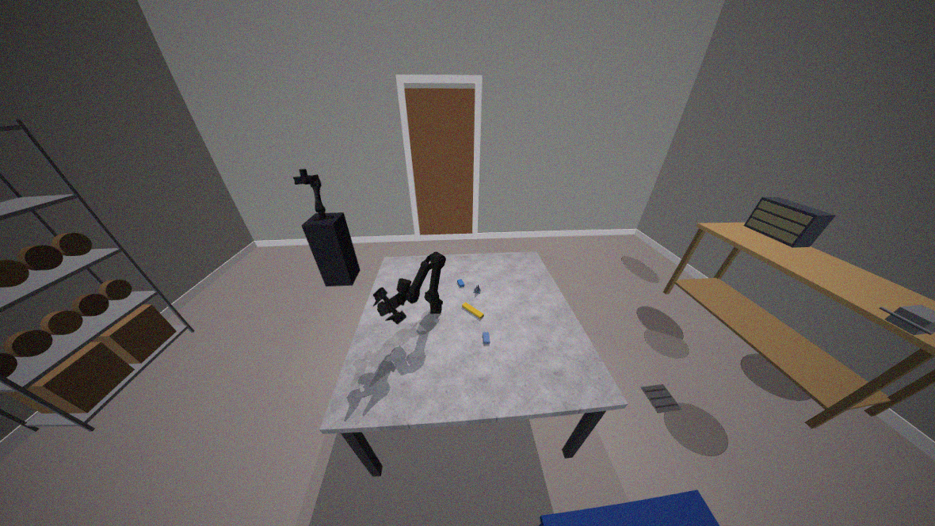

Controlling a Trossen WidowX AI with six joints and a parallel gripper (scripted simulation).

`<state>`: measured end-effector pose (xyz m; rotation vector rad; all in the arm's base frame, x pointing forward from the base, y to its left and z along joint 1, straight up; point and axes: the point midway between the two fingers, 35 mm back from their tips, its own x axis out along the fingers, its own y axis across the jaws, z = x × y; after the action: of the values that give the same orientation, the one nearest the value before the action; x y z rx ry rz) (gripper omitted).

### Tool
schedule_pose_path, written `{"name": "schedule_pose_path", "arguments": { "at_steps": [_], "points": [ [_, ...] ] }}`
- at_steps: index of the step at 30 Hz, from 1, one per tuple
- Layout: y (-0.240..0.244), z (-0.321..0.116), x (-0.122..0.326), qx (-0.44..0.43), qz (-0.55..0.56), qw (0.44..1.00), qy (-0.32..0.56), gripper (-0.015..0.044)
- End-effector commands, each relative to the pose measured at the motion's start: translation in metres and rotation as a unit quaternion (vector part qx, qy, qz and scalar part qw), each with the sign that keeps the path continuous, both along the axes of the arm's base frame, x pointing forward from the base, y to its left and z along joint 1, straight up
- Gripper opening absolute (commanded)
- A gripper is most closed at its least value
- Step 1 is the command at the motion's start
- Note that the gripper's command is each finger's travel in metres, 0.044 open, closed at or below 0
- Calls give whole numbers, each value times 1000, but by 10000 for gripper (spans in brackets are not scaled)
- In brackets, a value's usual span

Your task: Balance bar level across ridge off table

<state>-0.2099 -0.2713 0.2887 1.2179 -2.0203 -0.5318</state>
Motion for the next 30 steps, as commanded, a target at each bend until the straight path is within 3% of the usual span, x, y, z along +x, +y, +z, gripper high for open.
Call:
{"name": "schedule_pose_path", "arguments": {
  "at_steps": [1, 4, 30],
  "points": [
    [-1, 0, 0, 1, 1, 1000, 0, 374],
    [-10, -4, 6, 14, 9, 1000, 1, 315],
    [-87, -37, 95, 131, 116, 984, 41, 315]
  ]
}}
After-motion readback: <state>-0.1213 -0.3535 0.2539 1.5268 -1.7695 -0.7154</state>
